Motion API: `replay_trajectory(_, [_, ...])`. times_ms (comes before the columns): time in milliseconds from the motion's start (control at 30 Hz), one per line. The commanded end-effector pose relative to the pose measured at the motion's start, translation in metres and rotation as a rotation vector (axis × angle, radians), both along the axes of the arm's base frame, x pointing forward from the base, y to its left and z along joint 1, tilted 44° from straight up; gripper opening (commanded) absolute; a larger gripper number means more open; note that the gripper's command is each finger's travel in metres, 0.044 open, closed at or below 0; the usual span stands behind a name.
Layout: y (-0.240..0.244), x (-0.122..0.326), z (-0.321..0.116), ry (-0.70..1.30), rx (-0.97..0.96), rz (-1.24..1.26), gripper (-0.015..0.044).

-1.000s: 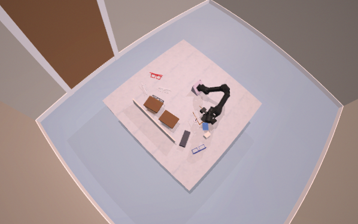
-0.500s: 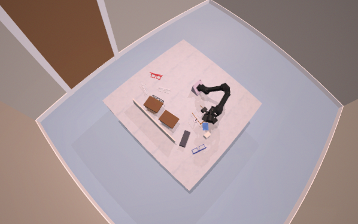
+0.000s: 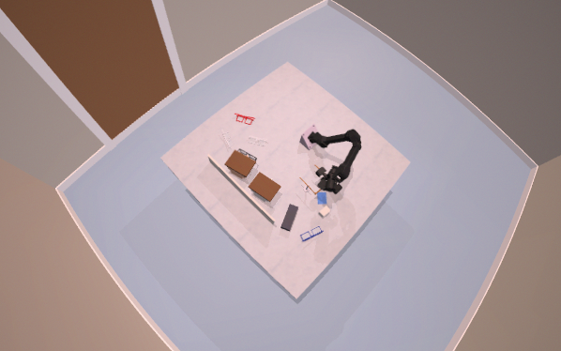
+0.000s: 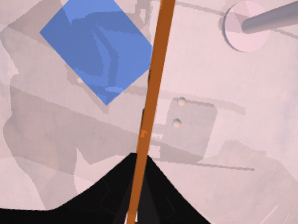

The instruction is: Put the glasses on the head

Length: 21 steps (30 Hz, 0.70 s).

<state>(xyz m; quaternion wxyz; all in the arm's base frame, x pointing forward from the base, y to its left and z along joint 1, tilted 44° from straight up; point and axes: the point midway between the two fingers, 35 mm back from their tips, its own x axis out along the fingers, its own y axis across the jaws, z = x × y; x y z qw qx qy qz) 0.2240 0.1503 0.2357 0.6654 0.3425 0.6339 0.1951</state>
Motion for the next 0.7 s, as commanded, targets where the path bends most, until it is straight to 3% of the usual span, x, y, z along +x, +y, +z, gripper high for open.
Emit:
replay_trajectory(0, [-0.0006,0.0001,0.0014,-0.004,0.0,-0.005,0.0])
replay_trajectory(667, [-0.0017,0.0056,0.0012,-0.004,0.0,-0.005,0.0])
